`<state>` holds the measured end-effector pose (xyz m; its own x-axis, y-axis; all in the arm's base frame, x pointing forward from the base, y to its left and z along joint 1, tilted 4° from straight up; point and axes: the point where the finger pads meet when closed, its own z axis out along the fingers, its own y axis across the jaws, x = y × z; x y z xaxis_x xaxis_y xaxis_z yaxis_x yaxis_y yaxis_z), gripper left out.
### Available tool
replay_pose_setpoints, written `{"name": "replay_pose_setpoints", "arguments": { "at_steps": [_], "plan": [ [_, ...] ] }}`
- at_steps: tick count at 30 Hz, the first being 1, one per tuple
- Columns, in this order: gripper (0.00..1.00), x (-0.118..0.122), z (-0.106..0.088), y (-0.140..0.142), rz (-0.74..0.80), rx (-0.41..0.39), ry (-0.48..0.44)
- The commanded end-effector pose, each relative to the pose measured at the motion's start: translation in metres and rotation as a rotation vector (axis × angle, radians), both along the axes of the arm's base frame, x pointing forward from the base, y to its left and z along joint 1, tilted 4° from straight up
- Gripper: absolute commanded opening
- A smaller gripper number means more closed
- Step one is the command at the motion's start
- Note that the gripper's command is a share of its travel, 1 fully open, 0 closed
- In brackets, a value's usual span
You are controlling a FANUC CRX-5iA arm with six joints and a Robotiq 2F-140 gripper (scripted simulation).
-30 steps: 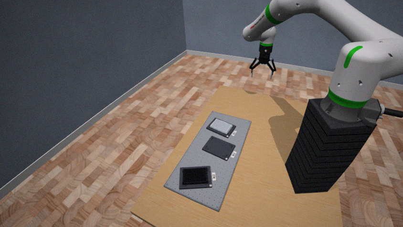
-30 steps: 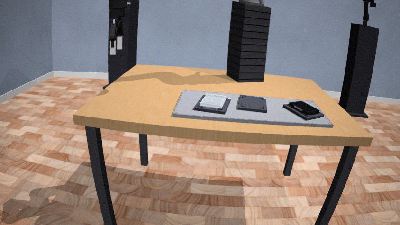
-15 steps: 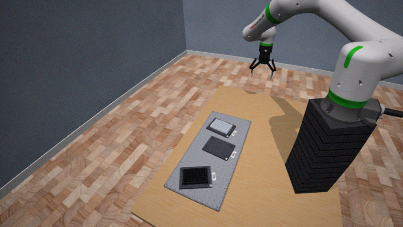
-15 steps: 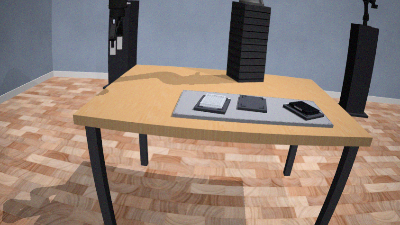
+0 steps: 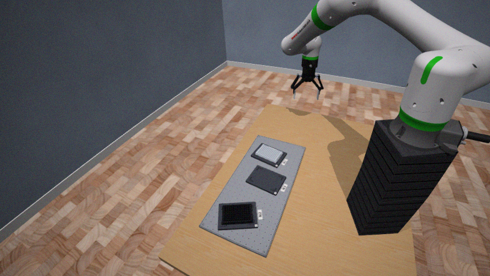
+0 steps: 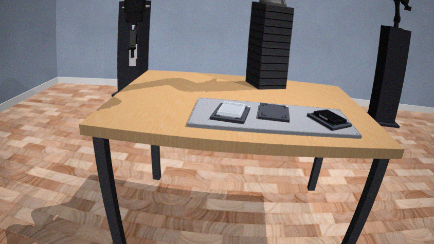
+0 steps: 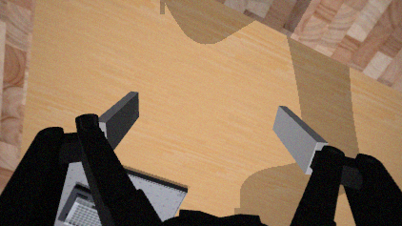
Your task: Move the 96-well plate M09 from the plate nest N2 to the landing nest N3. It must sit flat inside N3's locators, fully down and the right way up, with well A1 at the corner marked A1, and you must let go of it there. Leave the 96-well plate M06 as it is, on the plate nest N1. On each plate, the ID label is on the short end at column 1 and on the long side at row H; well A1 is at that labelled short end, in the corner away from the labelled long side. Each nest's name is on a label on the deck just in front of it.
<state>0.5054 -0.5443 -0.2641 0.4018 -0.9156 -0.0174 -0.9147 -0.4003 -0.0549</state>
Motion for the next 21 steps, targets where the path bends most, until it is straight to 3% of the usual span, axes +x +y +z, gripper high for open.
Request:
{"name": "replay_pose_setpoints", "arguments": {
  "at_steps": [1,2,4,5,7,11,13,14,16,17,19,21],
  "plan": [
    [1.00,0.042,-0.005,0.055,0.183,-0.019,-0.003],
    [1.00,0.049,-0.006,0.069,0.250,-0.024,-0.003],
    [1.00,0.049,-0.006,0.069,0.250,-0.024,-0.003],
    [1.00,0.070,-0.009,0.105,0.322,-0.029,-0.004],
    [1.00,0.082,-0.011,0.125,0.322,-0.029,-0.004],
    [1.00,0.104,-0.015,0.179,0.478,-0.040,-0.007],
    [1.00,0.117,-0.017,0.205,0.478,-0.040,-0.007],
    [1.00,0.119,-0.018,0.220,0.561,-0.045,-0.009],
    [1.00,0.130,-0.020,0.247,0.561,-0.045,-0.009],
    [1.00,0.131,-0.021,0.262,0.646,-0.051,-0.012],
    [1.00,0.141,-0.023,0.289,0.646,-0.051,-0.012],
    [1.00,0.141,-0.023,0.289,0.646,-0.051,-0.012]
  ]
}}
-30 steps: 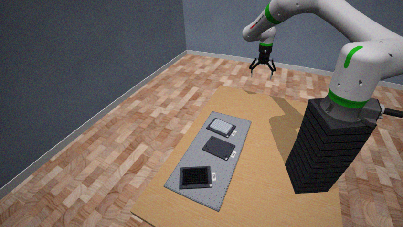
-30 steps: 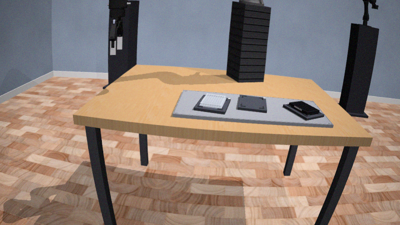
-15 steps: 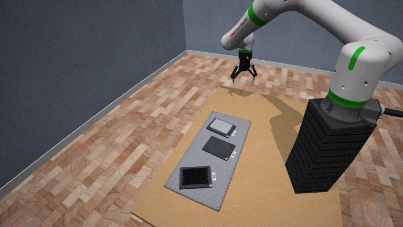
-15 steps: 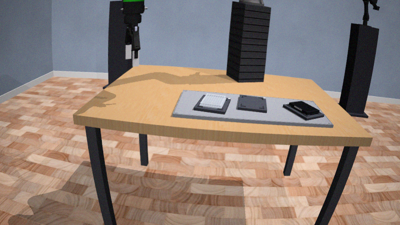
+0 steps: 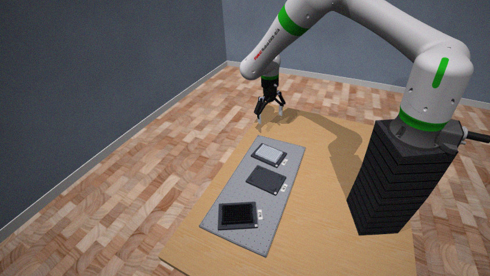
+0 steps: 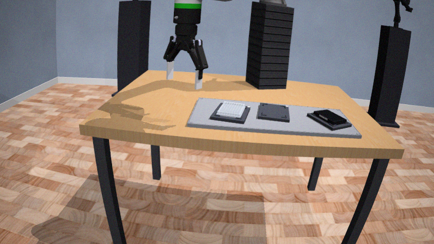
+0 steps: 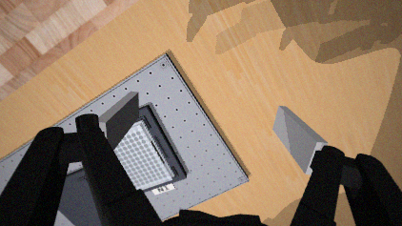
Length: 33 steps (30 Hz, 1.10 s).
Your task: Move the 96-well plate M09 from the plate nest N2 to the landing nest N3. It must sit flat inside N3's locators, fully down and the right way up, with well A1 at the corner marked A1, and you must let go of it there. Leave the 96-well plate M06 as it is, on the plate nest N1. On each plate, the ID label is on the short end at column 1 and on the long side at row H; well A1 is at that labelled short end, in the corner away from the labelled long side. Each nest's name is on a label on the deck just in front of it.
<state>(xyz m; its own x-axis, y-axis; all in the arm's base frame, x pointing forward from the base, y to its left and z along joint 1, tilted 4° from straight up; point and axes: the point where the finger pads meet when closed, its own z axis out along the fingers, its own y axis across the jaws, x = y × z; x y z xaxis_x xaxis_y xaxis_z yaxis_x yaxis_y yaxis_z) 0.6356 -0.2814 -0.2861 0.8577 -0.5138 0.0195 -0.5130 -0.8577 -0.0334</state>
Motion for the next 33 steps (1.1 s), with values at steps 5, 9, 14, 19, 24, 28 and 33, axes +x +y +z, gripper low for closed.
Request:
{"name": "replay_pose_setpoints", "arguments": {
  "at_steps": [5,9,14,19,24,28,33],
  "plan": [
    [1.00,0.025,-0.007,0.118,0.203,-0.016,-0.011],
    [1.00,0.023,-0.010,0.176,0.376,-0.024,-0.018],
    [1.00,0.021,-0.014,0.247,0.460,-0.027,-0.021],
    [1.00,0.007,-0.018,0.312,0.620,-0.033,-0.029],
    [1.00,-0.013,-0.021,0.376,0.763,-0.036,-0.036],
    [1.00,-0.032,-0.023,0.429,0.826,-0.037,-0.040],
    [1.00,-0.058,-0.025,0.478,0.935,-0.039,-0.046]
  ]
}}
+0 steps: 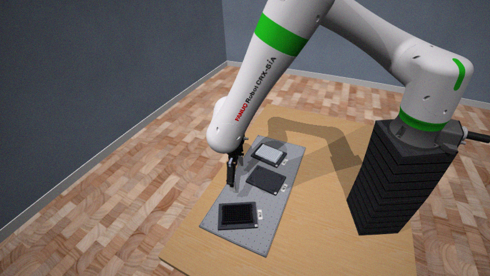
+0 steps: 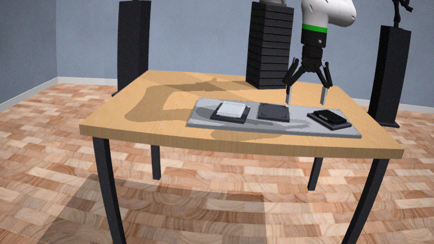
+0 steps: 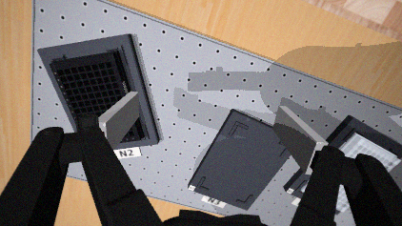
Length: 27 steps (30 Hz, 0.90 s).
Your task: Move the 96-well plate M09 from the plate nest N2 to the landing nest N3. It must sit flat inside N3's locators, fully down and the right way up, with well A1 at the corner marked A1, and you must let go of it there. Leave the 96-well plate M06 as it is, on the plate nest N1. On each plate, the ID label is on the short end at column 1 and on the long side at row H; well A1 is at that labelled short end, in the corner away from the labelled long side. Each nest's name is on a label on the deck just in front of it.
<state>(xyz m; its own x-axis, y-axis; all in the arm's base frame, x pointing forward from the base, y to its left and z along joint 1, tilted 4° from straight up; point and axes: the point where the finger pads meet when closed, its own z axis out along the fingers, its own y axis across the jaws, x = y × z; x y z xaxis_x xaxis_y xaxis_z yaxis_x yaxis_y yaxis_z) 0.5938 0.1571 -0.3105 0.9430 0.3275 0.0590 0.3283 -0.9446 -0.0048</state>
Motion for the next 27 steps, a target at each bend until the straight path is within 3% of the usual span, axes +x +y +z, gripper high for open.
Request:
{"name": "replay_pose_setpoints", "arguments": {
  "at_steps": [1,2,6,13,14,27],
  "plan": [
    [1.00,-0.017,-0.001,0.039,0.063,-0.003,-0.009],
    [1.00,-0.036,-0.002,0.074,0.108,-0.003,-0.011],
    [1.00,-0.067,-0.003,0.113,0.223,-0.003,-0.016],
    [1.00,-0.077,-0.004,0.124,0.252,-0.003,-0.017],
    [0.00,-0.077,-0.004,0.124,0.252,-0.003,-0.017],
    [0.00,-0.077,-0.004,0.124,0.252,-0.003,-0.017]
  ]
}}
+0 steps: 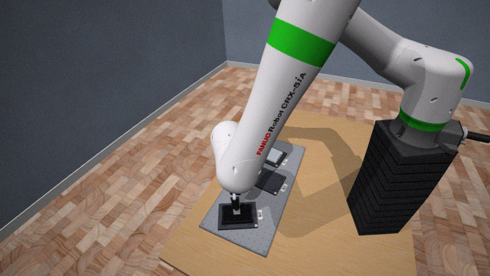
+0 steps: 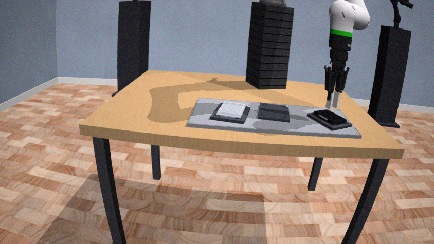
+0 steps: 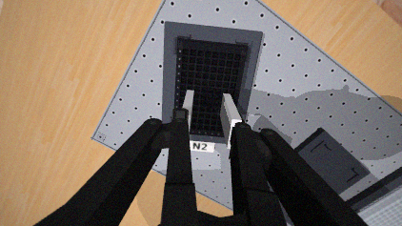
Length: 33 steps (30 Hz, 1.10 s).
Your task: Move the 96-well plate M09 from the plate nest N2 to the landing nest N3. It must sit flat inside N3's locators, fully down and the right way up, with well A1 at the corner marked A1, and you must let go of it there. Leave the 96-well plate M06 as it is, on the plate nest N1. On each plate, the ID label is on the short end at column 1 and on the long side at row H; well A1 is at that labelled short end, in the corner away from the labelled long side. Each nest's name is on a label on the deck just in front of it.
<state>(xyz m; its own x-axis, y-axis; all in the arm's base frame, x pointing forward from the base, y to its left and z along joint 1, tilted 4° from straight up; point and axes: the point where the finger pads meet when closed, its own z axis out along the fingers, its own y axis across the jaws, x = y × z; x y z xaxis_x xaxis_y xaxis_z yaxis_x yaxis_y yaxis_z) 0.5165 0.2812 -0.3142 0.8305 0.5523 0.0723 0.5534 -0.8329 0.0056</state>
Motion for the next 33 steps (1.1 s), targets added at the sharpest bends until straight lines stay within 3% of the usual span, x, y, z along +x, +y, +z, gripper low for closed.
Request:
{"name": "replay_pose_setpoints", "arguments": {
  "at_steps": [1,31,32,33],
  "plan": [
    [0.00,0.0002,0.0001,0.0000,0.000,0.000,0.000],
    [0.00,0.0002,0.0001,0.0000,0.000,0.000,0.000],
    [0.66,0.0002,0.0001,0.0000,0.000,0.000,0.000],
    [0.66,0.0002,0.0001,0.0000,0.000,0.000,0.000]
  ]
}}
